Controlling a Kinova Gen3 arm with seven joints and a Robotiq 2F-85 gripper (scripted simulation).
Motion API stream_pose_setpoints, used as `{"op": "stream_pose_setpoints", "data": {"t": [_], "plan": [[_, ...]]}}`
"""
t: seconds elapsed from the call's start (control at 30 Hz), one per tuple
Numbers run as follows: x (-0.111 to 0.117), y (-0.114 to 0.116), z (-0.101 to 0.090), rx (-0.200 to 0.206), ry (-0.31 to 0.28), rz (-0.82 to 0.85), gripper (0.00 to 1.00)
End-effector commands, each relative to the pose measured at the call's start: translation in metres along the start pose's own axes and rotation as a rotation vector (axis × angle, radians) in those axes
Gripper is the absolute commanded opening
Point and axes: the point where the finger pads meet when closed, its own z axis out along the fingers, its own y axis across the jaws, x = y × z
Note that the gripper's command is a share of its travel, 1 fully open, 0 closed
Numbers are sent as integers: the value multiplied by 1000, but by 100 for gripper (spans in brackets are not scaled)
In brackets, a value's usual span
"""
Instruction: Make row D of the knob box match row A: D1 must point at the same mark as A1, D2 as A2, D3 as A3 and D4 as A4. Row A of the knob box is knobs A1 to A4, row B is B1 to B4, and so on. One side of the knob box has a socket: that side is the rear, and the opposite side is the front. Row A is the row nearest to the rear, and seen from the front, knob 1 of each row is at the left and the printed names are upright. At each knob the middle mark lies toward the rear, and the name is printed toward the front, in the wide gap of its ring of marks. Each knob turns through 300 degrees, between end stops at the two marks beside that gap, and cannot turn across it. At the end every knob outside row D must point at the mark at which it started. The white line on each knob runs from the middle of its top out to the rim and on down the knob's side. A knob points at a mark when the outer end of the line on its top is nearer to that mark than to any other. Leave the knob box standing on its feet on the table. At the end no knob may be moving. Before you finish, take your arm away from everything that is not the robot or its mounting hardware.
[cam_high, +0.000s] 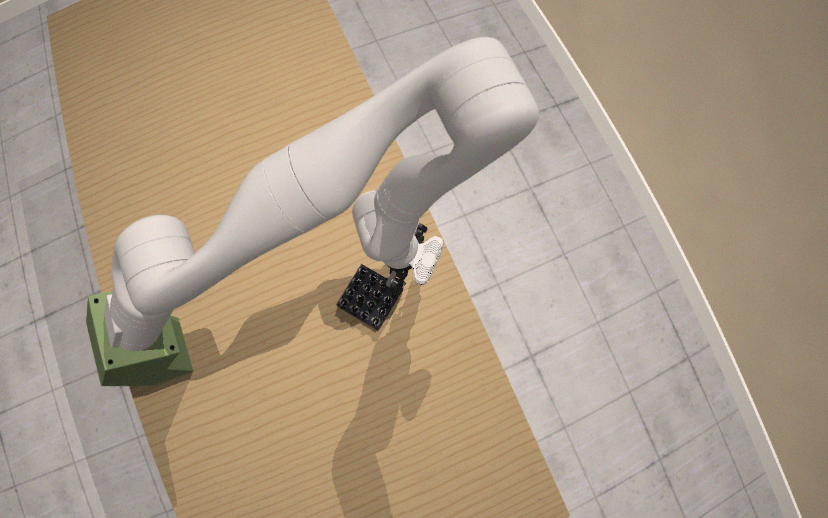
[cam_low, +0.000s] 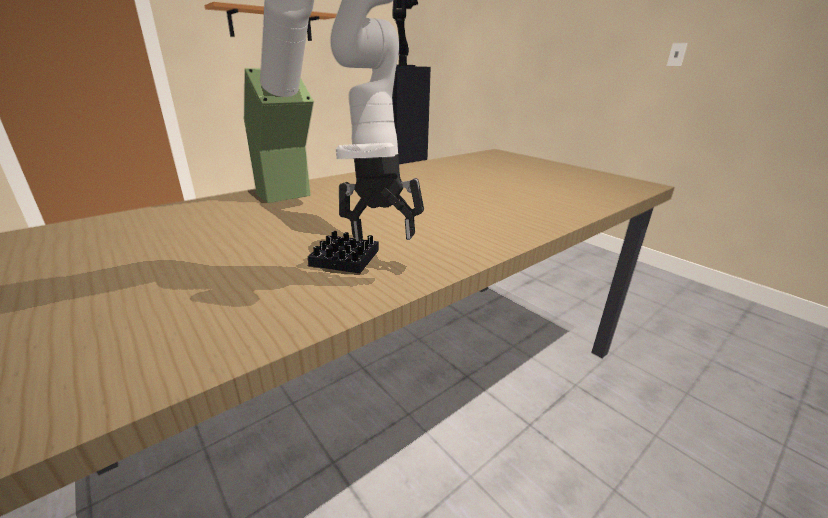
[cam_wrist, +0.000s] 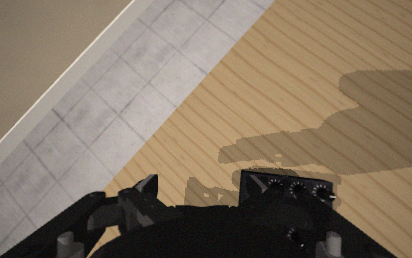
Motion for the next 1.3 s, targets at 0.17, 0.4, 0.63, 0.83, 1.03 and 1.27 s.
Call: {"op": "stream_pose_setpoints", "data": {"t": [0.17,0.4,0.63,0.83,1.03,1.27], "plan": [[-4,8,-1,-12,-9,6,100],[-12,18,-3,-26,-25,17,100],[-20,28,-6,-38,-40,27,100],[-27,36,-8,-50,-54,37,100],[-34,44,-11,-61,-66,46,100],[-45,56,-16,-79,-88,62,100]]}}
